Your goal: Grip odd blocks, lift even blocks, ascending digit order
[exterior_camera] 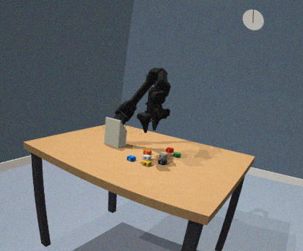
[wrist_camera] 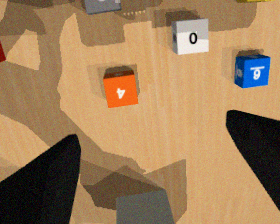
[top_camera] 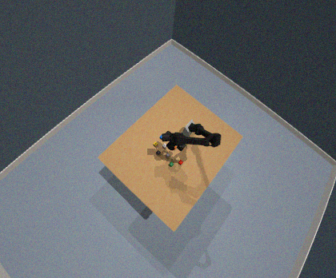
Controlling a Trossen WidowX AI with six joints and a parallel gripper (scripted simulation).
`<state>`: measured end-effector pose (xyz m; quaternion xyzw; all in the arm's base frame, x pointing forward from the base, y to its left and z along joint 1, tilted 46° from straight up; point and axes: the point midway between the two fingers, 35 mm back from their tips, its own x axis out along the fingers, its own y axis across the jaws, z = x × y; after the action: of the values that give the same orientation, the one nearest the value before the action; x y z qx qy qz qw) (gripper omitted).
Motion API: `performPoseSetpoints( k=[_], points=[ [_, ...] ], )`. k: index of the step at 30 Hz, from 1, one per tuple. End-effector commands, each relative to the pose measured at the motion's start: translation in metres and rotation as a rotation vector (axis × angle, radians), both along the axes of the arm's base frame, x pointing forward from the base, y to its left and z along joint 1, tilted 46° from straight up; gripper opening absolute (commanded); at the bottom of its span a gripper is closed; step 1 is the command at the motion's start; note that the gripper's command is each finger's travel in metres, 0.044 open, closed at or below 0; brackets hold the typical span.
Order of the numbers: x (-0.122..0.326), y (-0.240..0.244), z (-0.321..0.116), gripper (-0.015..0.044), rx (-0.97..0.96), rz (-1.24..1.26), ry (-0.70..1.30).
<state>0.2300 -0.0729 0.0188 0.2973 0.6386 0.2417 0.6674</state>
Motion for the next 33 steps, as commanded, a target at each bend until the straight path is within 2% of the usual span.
performPoseSetpoints(
  k=[1,23,27,33],
  points=[
    [-0.017,0.021,0.016,0.0400,0.004,-0.004,0.003],
    [-0.016,0.023,0.018,0.0400,0.002,-0.004,0.004],
    [0.022,0.046,0.049,0.0400,-0.014,-0.010,0.004],
    [0.065,0.108,0.112,0.0400,0.008,-0.004,-0.002]
  ],
)
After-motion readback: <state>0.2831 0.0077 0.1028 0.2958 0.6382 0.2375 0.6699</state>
